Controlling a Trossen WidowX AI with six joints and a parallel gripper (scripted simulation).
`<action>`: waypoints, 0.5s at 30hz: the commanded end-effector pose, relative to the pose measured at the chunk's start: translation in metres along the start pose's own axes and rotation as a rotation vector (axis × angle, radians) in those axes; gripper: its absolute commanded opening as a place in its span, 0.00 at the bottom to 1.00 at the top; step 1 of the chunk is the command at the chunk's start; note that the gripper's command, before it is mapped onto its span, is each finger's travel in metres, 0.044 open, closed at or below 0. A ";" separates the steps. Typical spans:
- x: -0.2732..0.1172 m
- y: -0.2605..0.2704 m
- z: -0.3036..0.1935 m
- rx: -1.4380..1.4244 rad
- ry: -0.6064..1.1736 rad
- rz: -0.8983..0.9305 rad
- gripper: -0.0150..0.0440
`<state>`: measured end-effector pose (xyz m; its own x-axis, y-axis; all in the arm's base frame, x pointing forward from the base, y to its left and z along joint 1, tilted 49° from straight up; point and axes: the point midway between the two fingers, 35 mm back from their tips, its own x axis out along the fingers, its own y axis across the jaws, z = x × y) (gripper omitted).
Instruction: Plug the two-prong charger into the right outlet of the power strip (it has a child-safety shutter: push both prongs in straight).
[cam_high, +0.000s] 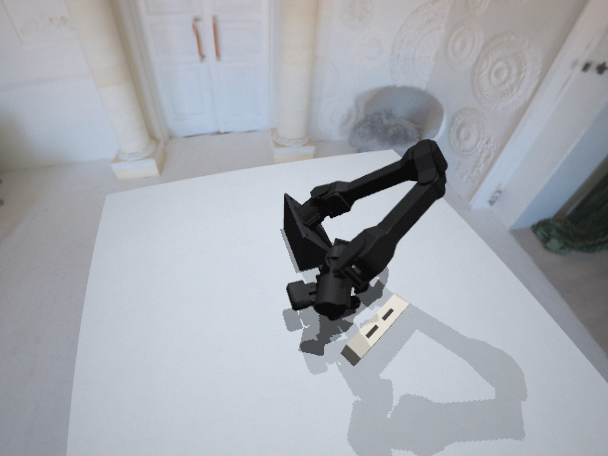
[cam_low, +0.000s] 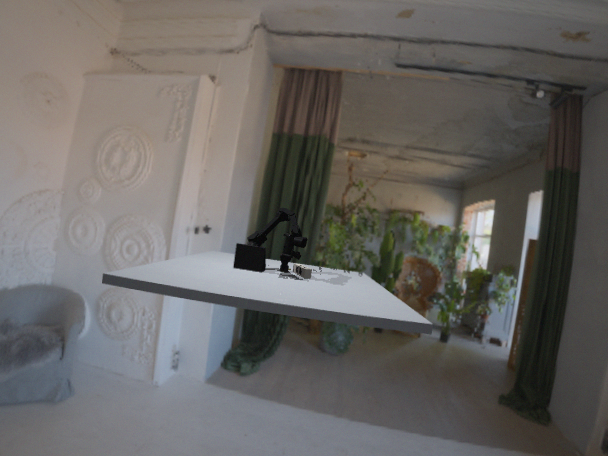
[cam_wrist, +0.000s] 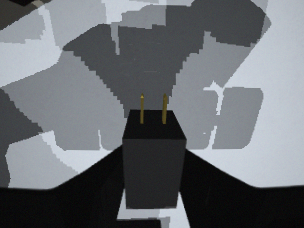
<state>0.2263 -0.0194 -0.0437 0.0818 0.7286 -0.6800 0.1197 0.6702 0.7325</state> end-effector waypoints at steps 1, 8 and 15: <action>0.001 0.006 0.003 -0.096 -0.009 -0.005 0.25; 0.006 0.016 0.004 -0.257 -0.007 -0.010 0.25; 0.010 0.023 0.006 -0.373 -0.005 -0.012 0.25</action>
<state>0.2334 0.0017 -0.0364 0.0773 0.7228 -0.6867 -0.2080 0.6853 0.6979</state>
